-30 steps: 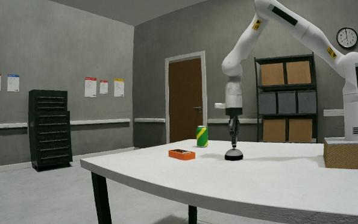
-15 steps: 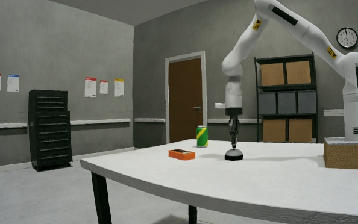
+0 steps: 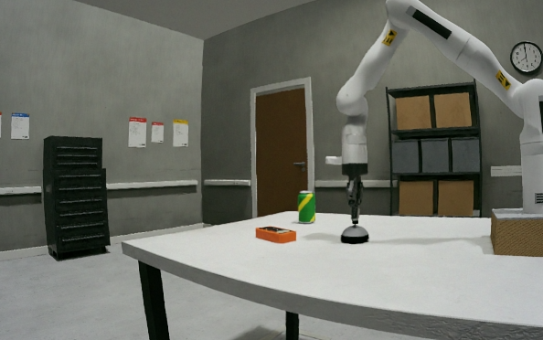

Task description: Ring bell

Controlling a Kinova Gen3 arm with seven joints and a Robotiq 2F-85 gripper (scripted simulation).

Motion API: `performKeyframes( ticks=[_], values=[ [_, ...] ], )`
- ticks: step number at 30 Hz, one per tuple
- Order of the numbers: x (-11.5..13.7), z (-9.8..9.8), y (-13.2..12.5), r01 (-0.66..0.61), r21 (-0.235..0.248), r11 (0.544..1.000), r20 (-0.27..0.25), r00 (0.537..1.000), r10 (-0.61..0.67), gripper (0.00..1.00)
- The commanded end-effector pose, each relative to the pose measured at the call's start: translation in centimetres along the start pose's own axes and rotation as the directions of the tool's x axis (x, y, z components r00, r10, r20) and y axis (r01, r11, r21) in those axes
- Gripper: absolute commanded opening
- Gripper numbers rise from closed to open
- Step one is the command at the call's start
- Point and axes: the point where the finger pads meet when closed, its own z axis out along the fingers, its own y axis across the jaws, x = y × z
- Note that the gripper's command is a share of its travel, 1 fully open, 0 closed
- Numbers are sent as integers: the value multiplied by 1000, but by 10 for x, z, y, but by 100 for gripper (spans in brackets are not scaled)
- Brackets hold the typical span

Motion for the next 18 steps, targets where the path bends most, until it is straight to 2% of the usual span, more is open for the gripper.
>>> performKeyframes(
  ticks=[1, 8, 18],
  values=[
    [0, 0, 0, 0, -1, 1000, 1, 1000, 0, 10],
    [0, -2, 0, 0, -1, 1000, 1, 1000, 0, 10],
    [0, -15, 0, 0, -1, 1000, 1, 1000, 0, 10]
  ],
)
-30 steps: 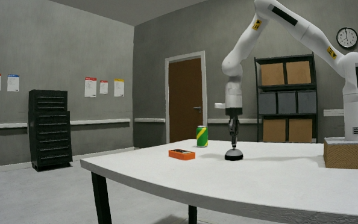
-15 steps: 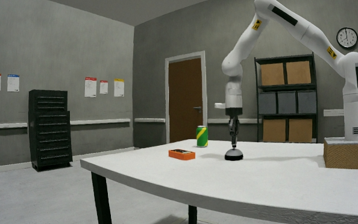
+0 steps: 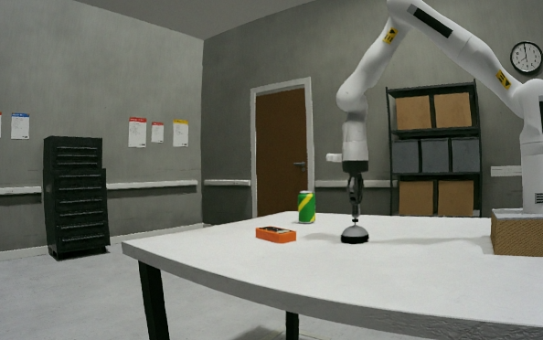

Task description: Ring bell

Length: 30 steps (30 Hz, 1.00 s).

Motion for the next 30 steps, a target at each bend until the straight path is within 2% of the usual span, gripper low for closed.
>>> performKeyframes(
  ticks=[1, 12, 23, 30],
  values=[
    [2, -9, 0, 1, 1, 1000, -7, 1000, -1, 10],
    [2, -40, 0, 1, 1, 1000, -7, 1000, -1, 10],
    [2, -58, 0, 1, 1, 1000, -7, 1000, -1, 10],
    [2, -61, 0, 1, 1, 1000, -7, 1000, -1, 10]
  ],
)
